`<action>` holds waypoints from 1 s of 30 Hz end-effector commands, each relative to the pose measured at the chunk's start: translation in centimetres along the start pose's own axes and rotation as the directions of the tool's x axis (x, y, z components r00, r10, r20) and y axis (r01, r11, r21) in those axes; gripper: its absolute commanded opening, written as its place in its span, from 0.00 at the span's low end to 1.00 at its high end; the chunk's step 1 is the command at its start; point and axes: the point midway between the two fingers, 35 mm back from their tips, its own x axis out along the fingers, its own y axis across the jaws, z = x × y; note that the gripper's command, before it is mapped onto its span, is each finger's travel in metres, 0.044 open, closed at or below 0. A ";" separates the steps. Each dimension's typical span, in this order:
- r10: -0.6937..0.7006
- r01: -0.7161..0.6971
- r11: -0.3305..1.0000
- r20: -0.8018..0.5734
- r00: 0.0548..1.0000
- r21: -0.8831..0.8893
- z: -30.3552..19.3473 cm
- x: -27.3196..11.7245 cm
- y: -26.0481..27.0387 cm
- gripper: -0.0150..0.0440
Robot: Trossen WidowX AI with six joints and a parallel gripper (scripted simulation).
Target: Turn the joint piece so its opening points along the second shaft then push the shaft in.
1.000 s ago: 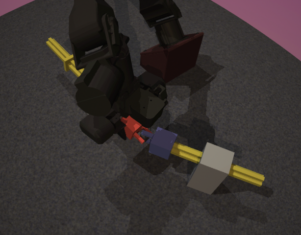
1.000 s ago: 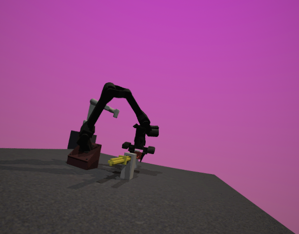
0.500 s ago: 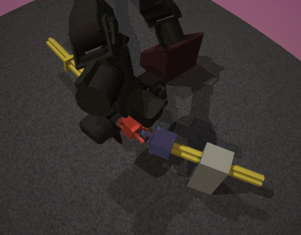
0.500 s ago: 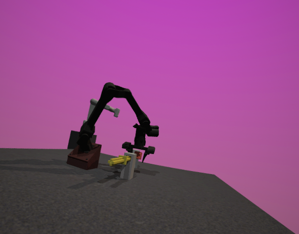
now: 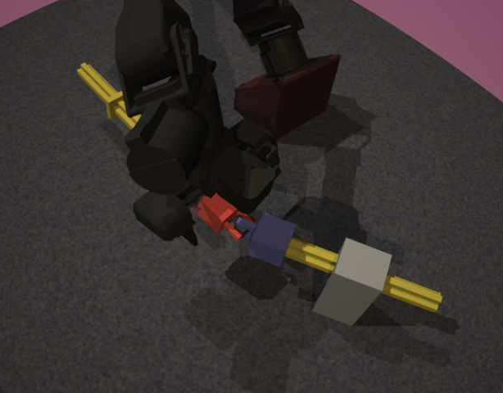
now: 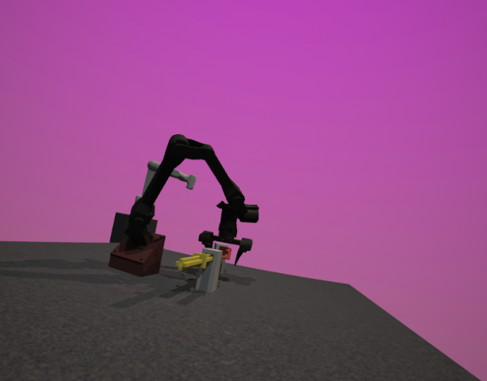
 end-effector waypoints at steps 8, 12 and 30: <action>0.025 -0.023 1.000 -0.272 0.962 0.011 0.6 -1.4 0.2 1.00; 0.005 -0.004 1.000 -0.397 0.918 0.001 0.9 -2.3 0.1 1.00; -0.004 0.077 0.984 -0.412 0.911 0.160 1.5 -4.2 0.0 1.00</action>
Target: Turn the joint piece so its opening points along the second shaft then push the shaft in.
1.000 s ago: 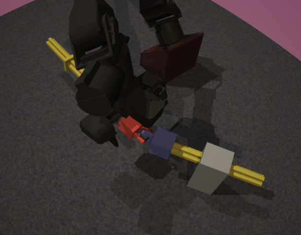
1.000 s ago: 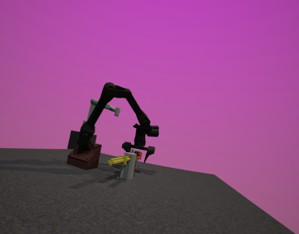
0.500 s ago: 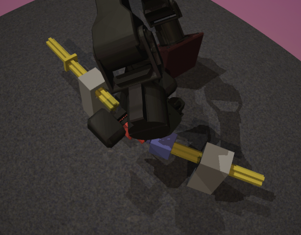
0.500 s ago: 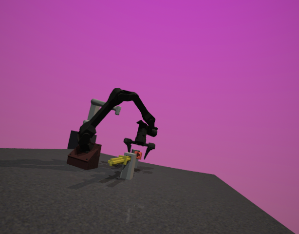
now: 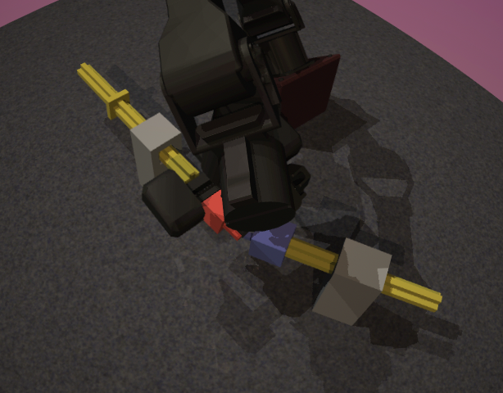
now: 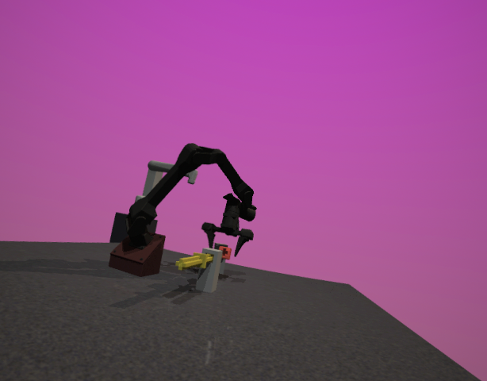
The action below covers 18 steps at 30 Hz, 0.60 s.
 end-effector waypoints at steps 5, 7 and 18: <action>-0.005 -0.008 0.968 0.050 0.999 0.250 -0.2 -2.8 -0.5 1.00; -0.004 -0.015 0.949 0.060 0.998 0.315 -0.3 -3.4 -0.6 1.00; -0.001 -0.074 0.768 0.117 0.993 0.636 -1.2 -7.1 -0.7 1.00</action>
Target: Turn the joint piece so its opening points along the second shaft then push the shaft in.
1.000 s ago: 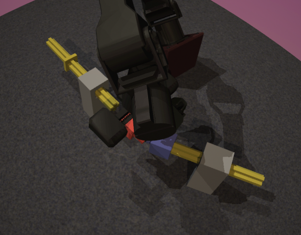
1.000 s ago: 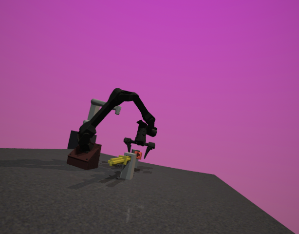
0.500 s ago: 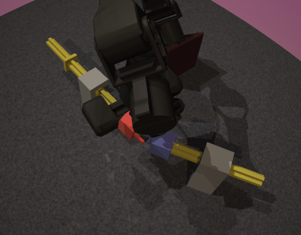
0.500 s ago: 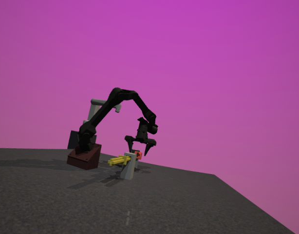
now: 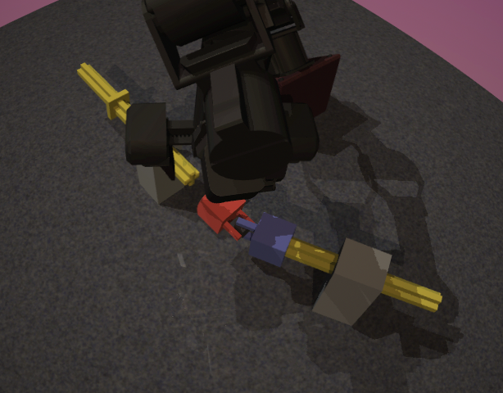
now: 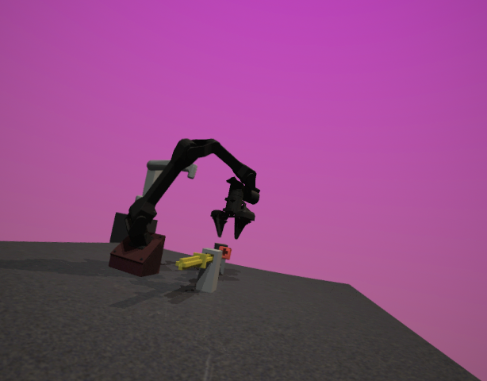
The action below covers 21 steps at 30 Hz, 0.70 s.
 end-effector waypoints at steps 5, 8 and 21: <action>0.027 -0.037 0.966 0.041 0.999 0.256 -0.3 -2.9 -0.2 1.00; 0.037 -0.054 0.935 0.054 0.998 0.352 -0.6 -3.9 -0.3 1.00; 0.069 -0.111 0.775 0.091 0.993 0.623 -1.6 -7.0 -0.4 1.00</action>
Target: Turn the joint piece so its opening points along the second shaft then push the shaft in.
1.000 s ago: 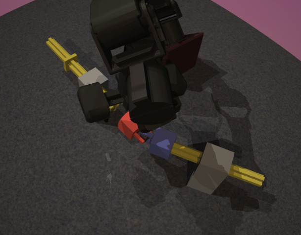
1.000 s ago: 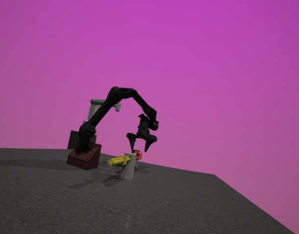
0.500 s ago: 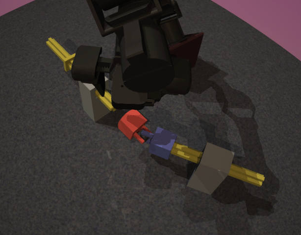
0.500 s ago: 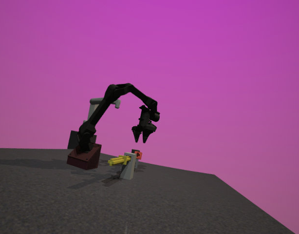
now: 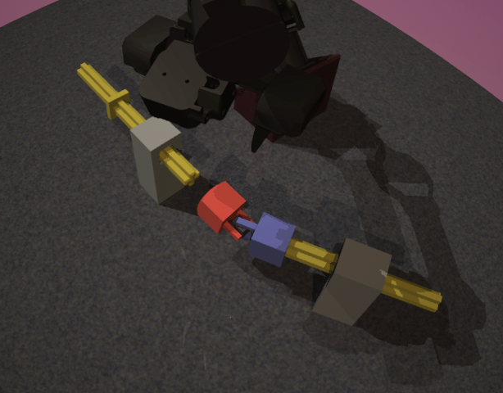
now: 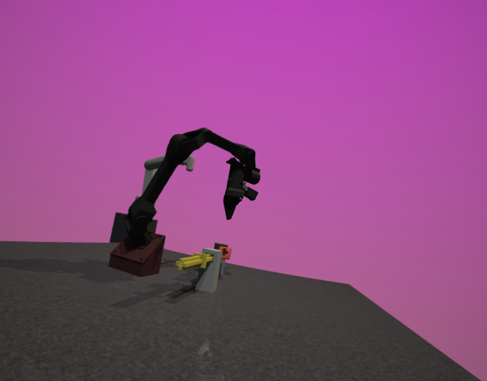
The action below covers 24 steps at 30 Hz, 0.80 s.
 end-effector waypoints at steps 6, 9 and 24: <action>0.008 -0.008 0.990 0.000 1.000 0.138 -0.2 0.8 -2.7 1.00; 0.004 -0.003 0.973 -0.003 1.000 0.232 -0.5 2.0 -5.0 1.00; -0.026 0.029 0.870 -0.013 1.000 0.492 -1.0 3.3 -6.6 1.00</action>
